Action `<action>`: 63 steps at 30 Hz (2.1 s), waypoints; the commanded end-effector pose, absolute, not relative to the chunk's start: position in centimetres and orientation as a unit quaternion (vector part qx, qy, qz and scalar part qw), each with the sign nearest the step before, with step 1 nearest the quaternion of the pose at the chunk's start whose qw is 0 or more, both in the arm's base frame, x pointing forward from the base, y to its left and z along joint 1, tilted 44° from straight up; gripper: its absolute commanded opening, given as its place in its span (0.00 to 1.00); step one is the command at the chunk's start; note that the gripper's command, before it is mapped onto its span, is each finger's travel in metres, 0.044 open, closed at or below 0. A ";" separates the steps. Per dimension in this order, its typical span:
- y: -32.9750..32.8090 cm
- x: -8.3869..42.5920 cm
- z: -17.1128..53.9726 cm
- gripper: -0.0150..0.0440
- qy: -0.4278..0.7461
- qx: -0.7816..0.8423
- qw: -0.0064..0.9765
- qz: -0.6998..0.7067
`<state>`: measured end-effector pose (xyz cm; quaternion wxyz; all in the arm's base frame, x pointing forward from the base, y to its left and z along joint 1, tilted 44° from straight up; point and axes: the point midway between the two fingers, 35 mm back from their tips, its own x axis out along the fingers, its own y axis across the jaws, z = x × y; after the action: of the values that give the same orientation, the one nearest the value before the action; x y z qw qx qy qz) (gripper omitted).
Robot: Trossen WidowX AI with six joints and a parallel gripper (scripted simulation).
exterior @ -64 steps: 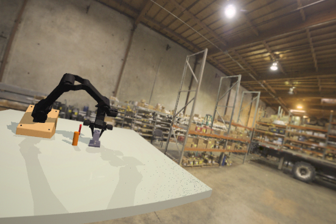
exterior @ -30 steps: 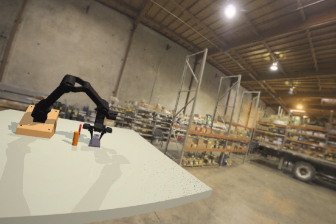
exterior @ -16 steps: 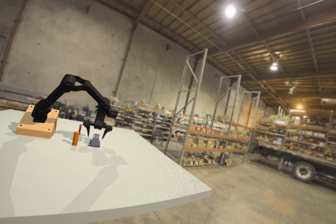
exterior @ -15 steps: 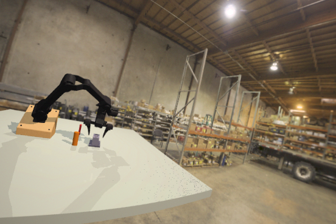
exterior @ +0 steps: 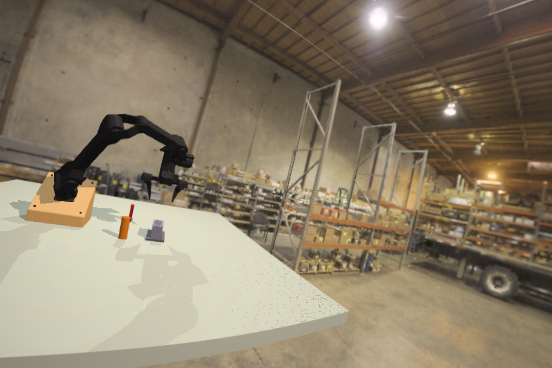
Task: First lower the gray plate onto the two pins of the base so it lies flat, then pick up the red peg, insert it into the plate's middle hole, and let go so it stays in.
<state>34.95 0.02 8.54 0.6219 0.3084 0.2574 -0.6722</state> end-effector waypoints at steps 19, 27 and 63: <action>8.9 25.1 -4.0 1.00 0.397 0.160 0.671 -0.605; 7.9 25.1 -5.3 1.00 0.397 0.160 0.671 -0.605; 4.3 24.9 -9.2 0.91 0.396 0.160 0.672 -0.605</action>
<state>25.01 4.47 -9.07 0.6705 0.1629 0.3961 -0.6058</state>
